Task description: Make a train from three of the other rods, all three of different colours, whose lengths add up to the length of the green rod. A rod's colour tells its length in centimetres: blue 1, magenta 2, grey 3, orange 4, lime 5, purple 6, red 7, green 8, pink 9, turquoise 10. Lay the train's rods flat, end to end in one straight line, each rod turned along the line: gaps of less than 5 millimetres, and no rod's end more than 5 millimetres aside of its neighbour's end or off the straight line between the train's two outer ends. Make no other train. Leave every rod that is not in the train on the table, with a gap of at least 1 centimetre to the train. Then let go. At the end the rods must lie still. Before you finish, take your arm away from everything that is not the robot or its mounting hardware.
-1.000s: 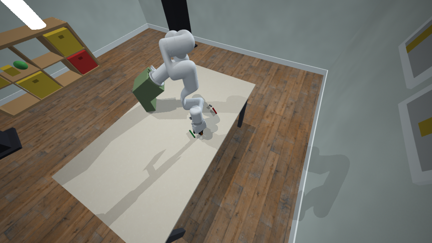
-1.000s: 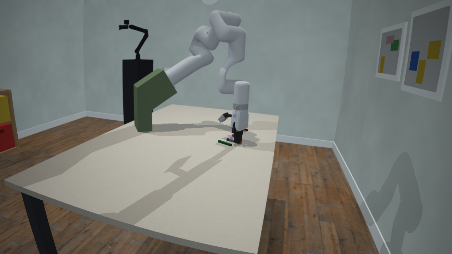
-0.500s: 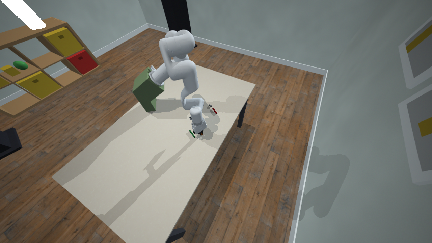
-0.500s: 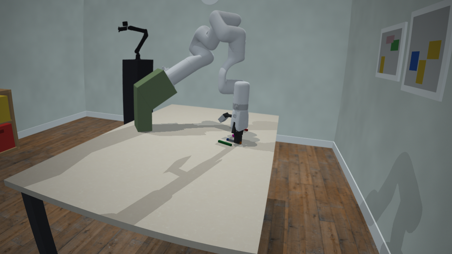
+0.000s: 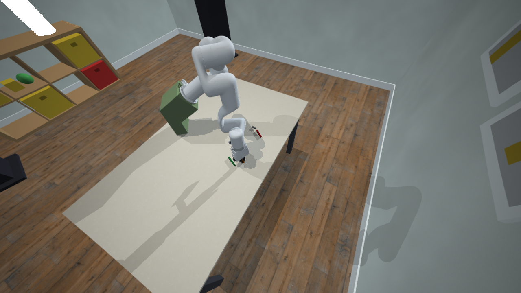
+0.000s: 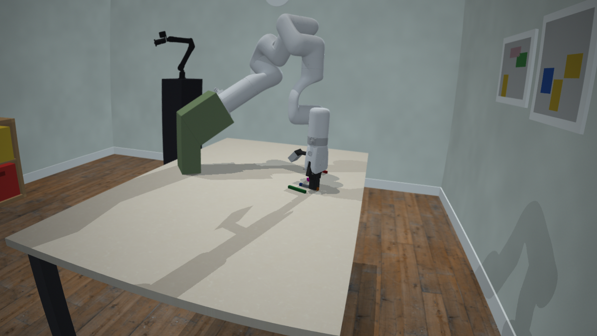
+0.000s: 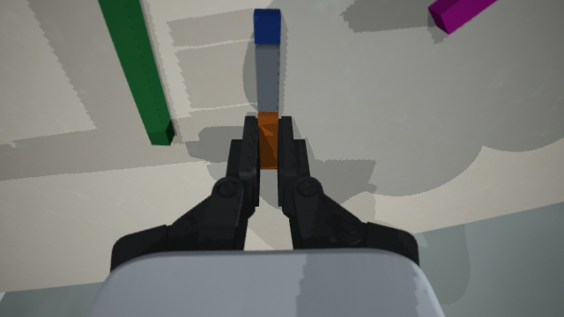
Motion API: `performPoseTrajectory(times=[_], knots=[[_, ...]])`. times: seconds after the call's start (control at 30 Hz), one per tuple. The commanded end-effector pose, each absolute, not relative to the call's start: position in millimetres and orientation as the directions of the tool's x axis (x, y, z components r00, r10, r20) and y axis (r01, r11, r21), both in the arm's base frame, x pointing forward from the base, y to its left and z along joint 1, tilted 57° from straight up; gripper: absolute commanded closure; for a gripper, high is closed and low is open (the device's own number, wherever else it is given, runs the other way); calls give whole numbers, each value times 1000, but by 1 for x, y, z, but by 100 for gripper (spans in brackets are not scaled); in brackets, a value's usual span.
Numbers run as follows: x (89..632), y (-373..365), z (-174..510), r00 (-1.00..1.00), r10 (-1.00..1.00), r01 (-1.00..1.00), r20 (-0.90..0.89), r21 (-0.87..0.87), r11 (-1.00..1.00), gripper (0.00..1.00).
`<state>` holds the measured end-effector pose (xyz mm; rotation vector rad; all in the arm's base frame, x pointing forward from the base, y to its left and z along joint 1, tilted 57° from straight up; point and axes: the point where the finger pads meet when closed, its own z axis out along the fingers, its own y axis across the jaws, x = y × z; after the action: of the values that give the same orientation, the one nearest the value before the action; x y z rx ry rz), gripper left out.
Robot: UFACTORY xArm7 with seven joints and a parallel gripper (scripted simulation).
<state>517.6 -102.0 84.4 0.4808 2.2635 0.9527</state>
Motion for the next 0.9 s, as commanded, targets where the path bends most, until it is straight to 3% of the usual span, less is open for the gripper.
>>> performPoseTrajectory(times=[0.0,0.13,0.63,0.87], knots=[[518,-104,85,-734,542,88,-409,735,673,96],[518,-104,85,-734,542,88,-409,735,673,96],[518,-104,85,-734,542,88,-409,735,673,76],[518,-104,85,-734,542,88,-409,735,673,76]])
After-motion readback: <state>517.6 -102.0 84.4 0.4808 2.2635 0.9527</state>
